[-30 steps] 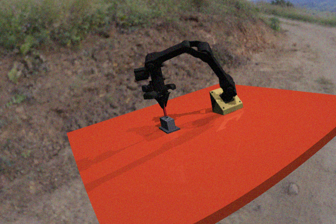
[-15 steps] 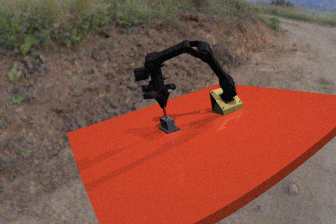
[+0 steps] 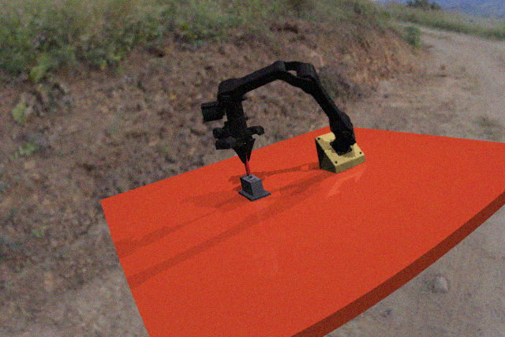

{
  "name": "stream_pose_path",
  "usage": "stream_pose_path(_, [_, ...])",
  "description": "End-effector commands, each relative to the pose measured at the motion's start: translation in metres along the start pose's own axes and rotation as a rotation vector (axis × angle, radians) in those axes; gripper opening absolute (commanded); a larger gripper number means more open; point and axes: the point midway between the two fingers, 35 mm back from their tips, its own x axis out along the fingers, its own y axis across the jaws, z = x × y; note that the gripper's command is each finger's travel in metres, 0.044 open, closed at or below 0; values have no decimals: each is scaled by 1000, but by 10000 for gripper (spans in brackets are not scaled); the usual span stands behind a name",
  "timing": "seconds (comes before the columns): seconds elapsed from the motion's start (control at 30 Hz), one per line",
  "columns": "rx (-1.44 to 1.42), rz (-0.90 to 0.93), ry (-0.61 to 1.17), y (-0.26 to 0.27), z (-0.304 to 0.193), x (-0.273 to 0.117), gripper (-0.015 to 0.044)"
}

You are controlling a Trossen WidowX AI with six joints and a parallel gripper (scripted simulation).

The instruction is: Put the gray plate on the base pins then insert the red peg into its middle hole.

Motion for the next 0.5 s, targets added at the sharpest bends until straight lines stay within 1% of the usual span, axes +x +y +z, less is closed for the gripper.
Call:
stream_pose_path(0.0, [0,-1,-1,0,0,3,0])
stream_pose_path(0.3, [-3,-3,-4,-2,-1,16,0])
stream_pose_path(0.47, [-3,-3,-4,-2,-1,16,0])
